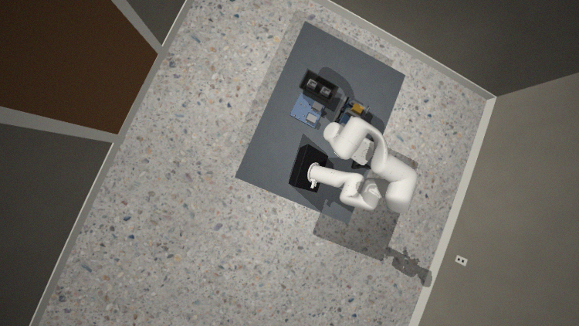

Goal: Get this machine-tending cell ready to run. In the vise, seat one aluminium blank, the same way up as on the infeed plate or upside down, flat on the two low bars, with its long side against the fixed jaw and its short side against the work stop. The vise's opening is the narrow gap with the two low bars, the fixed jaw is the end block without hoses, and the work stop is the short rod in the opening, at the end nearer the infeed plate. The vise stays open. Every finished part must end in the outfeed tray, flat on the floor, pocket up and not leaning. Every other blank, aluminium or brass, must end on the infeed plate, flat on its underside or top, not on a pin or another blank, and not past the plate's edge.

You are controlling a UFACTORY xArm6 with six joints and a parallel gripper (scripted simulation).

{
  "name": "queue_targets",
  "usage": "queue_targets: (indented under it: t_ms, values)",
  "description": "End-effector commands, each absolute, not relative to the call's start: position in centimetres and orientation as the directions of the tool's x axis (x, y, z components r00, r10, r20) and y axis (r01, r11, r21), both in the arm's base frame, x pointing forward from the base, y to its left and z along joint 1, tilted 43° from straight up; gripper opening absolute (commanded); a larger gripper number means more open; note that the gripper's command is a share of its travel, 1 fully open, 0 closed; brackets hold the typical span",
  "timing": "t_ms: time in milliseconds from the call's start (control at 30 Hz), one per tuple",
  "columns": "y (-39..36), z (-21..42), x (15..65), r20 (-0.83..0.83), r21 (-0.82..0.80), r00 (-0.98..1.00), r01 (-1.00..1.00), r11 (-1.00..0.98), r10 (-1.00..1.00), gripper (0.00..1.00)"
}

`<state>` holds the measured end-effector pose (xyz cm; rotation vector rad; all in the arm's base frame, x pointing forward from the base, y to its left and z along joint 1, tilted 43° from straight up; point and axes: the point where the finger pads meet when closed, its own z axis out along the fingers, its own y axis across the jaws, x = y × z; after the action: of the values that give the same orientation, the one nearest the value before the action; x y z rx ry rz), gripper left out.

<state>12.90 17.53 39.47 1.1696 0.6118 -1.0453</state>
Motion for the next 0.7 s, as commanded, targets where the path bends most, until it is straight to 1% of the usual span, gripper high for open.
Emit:
queue_targets:
  t_ms: [0,667]
  values:
    - [17.55,39.51,12.9,-0.841,0.44,0.425,0.897,0.034,-0.334,1.0]
    - [17.48,39.02,13.23,-0.846,0.438,0.422,0.899,0.028,-0.325,1.0]
